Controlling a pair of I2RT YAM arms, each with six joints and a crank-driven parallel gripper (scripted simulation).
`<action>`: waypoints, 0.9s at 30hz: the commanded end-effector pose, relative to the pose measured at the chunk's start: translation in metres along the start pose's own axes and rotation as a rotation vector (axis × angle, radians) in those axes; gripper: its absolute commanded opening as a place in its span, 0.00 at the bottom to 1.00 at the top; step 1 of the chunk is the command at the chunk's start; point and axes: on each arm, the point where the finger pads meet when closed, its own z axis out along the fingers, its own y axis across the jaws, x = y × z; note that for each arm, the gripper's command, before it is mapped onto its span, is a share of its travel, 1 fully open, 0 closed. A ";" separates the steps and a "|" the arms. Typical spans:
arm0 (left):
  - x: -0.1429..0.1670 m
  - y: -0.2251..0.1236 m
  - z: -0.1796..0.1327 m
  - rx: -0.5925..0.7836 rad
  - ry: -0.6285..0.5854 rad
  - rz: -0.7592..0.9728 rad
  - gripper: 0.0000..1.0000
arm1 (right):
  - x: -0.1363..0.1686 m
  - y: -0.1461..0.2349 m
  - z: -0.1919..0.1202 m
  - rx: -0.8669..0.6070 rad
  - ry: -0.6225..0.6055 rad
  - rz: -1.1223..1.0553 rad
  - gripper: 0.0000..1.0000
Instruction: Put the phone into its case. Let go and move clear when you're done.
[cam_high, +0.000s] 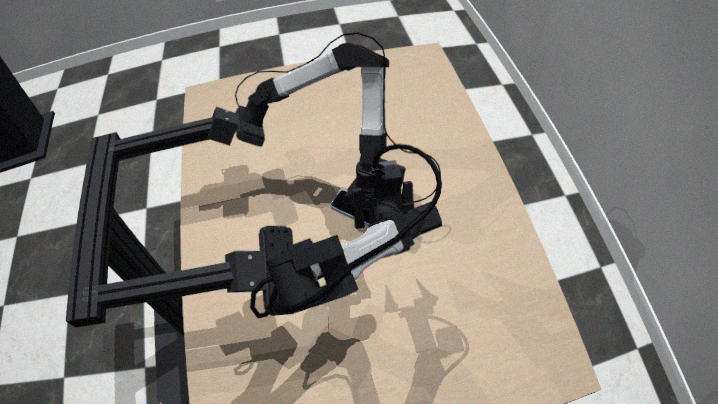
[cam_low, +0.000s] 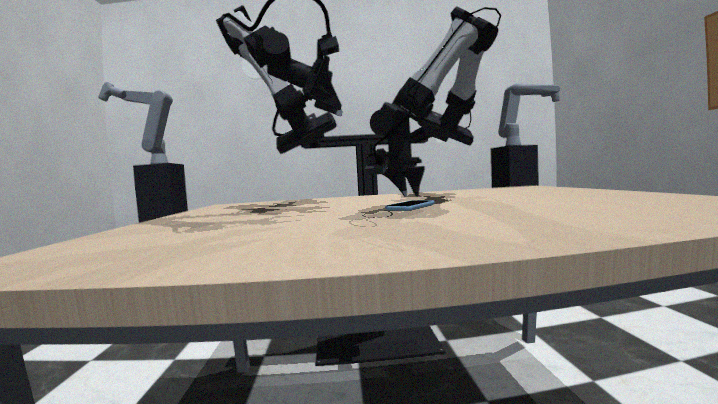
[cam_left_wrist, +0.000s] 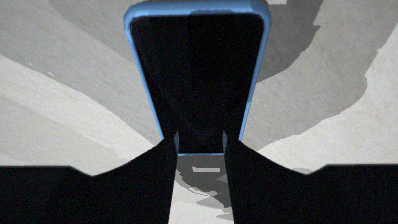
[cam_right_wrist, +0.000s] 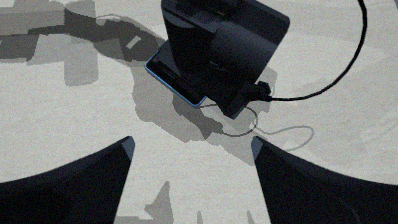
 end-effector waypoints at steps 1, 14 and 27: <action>-0.002 -0.003 0.007 0.009 -0.013 -0.002 0.37 | -0.004 -0.003 -0.003 0.004 -0.005 -0.014 1.00; -0.003 -0.002 0.023 0.009 -0.020 -0.005 0.37 | -0.004 -0.003 -0.003 0.003 -0.005 -0.014 1.00; -0.006 0.002 0.013 0.000 -0.036 -0.021 0.37 | -0.004 -0.003 -0.003 0.003 -0.005 -0.013 1.00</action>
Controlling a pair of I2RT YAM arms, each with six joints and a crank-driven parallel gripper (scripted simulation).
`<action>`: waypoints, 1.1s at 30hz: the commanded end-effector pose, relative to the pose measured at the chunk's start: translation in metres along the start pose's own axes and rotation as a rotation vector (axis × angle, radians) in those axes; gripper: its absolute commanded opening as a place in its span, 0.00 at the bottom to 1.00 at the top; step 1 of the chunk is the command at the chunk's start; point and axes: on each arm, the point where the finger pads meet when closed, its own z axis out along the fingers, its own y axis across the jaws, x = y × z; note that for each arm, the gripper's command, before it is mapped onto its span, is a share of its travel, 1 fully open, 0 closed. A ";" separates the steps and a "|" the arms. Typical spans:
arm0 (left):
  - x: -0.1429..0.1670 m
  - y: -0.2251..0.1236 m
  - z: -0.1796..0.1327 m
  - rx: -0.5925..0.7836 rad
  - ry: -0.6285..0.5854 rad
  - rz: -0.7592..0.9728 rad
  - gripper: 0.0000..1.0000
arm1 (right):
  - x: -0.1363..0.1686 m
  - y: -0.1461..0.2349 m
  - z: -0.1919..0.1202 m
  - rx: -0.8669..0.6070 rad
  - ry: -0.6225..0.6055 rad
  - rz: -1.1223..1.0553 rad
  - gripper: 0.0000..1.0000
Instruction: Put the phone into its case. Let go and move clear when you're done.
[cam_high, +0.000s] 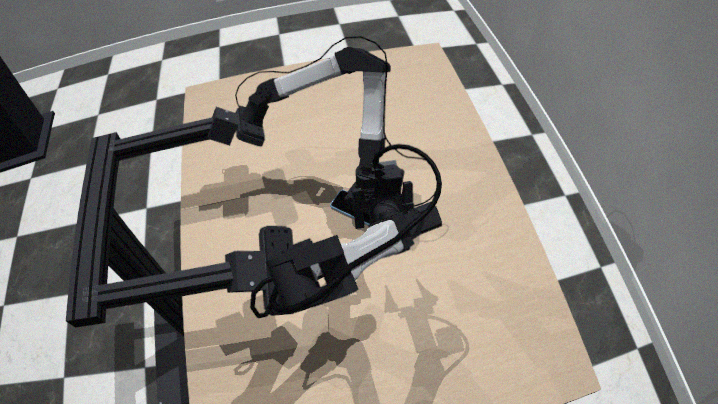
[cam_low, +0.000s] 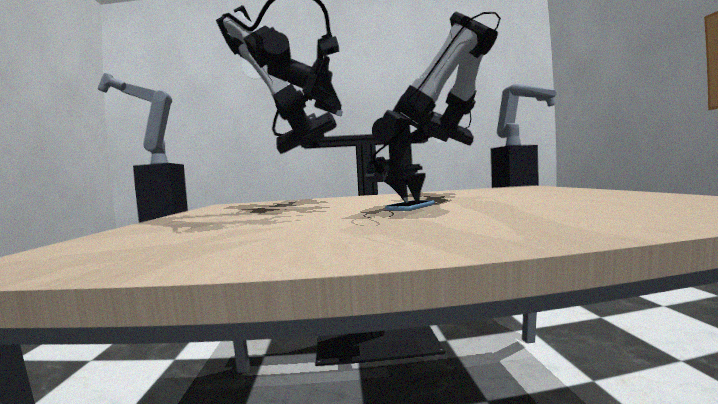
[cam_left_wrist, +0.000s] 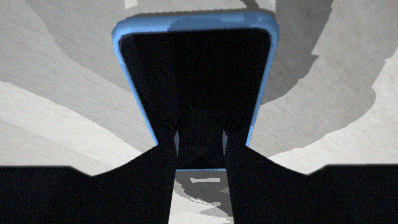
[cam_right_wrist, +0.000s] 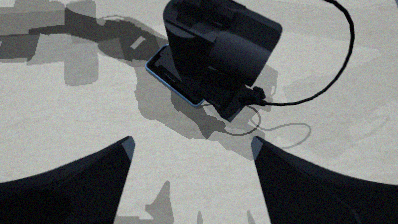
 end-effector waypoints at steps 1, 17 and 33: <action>-0.010 0.002 -0.014 0.000 -0.047 -0.050 0.37 | -0.004 -0.003 -0.003 0.004 -0.005 -0.014 1.00; -0.026 0.003 -0.034 0.022 -0.136 -0.027 0.60 | -0.004 -0.003 -0.003 0.003 -0.005 -0.014 1.00; -0.030 0.011 -0.064 0.155 -0.624 0.377 0.60 | -0.004 -0.003 -0.003 0.002 -0.005 -0.013 1.00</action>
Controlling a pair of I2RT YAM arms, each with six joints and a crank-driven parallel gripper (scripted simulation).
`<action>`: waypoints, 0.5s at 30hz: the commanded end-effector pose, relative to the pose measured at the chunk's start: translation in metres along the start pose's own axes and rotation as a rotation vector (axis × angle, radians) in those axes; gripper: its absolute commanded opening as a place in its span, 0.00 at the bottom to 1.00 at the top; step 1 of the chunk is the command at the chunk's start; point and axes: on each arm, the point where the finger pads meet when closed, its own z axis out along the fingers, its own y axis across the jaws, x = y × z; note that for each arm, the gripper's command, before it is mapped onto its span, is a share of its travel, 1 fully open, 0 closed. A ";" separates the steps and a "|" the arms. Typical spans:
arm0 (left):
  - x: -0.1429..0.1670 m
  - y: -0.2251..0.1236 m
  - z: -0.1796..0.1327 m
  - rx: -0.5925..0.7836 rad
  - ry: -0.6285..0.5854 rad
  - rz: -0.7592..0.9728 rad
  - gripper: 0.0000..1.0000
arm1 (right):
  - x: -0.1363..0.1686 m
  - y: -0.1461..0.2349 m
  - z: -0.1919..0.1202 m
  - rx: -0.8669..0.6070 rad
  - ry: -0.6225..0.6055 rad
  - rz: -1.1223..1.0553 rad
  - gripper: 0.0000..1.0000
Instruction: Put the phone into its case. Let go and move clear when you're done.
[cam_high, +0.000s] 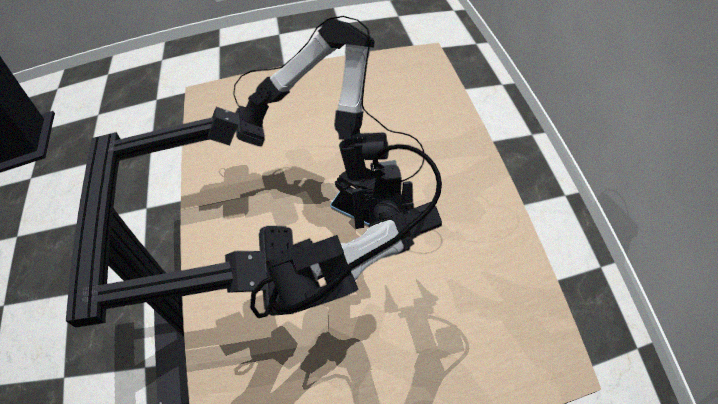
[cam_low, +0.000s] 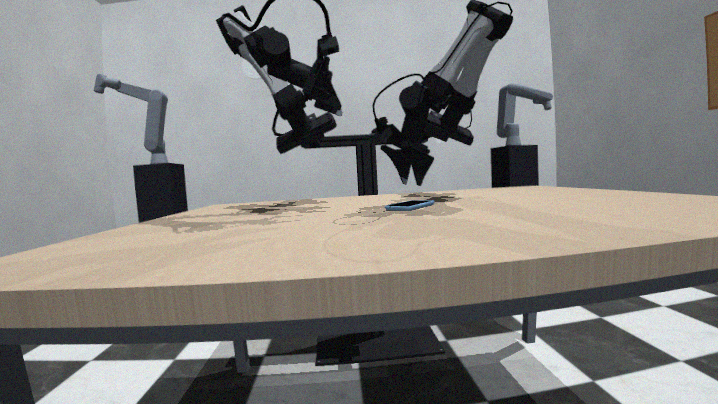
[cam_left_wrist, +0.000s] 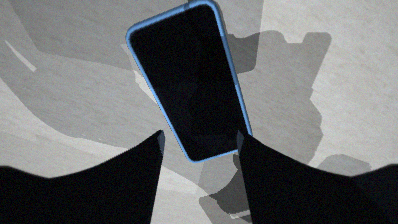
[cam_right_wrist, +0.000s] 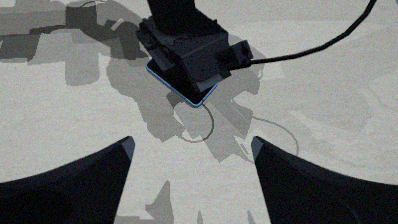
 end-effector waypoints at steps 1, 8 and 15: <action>-0.027 0.013 -0.009 0.038 -0.290 0.140 0.60 | -0.004 -0.003 -0.003 0.004 -0.005 -0.014 1.00; -0.014 0.007 -0.026 0.119 -0.462 0.310 0.60 | -0.004 -0.003 -0.003 0.004 -0.005 -0.014 1.00; -0.004 0.005 -0.031 0.158 -0.523 0.368 0.60 | -0.010 -0.001 -0.002 -0.022 -0.026 -0.029 1.00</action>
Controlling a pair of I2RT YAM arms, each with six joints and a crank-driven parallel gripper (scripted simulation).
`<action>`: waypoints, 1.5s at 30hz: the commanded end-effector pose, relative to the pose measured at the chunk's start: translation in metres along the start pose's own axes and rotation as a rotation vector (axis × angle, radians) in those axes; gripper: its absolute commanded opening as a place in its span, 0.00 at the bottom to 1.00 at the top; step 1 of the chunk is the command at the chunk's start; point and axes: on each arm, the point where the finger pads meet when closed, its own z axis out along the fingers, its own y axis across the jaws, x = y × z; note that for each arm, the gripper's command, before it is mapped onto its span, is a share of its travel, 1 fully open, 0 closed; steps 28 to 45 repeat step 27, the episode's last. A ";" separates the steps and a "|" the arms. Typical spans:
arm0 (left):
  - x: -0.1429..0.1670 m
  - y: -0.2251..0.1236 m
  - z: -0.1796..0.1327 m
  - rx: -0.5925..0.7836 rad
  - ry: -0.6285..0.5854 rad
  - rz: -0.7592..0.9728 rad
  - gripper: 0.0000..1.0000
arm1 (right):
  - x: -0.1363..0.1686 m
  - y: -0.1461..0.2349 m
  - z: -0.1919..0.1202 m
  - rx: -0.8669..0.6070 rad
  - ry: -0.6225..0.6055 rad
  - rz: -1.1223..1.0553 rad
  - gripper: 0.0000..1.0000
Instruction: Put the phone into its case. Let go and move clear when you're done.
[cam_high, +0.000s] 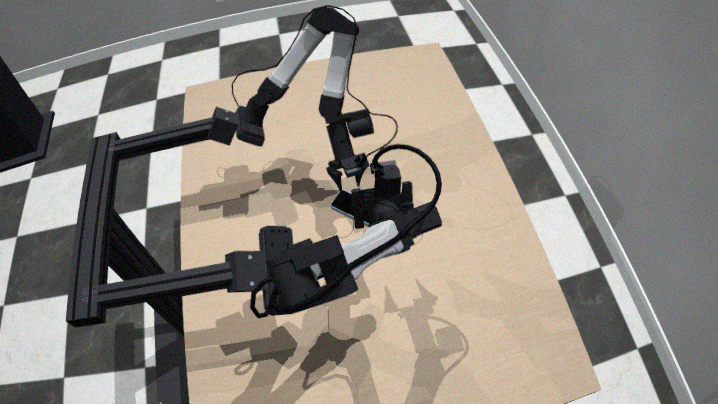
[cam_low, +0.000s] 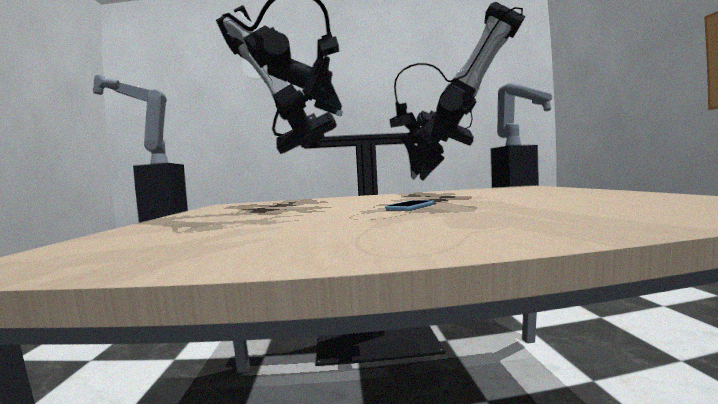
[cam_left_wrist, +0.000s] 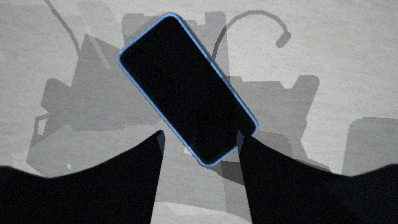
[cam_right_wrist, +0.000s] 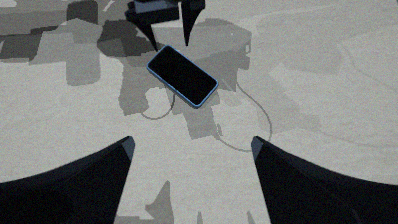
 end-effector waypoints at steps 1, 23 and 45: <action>-0.020 0.012 -0.004 0.001 -0.161 0.093 0.60 | -0.012 0.000 -0.001 -0.032 -0.036 -0.037 1.00; -0.017 0.019 -0.007 -0.023 -0.159 0.084 0.60 | -0.034 0.011 0.003 -0.099 -0.122 -0.094 1.00; -0.017 0.019 -0.007 -0.023 -0.159 0.084 0.60 | -0.034 0.011 0.003 -0.099 -0.122 -0.094 1.00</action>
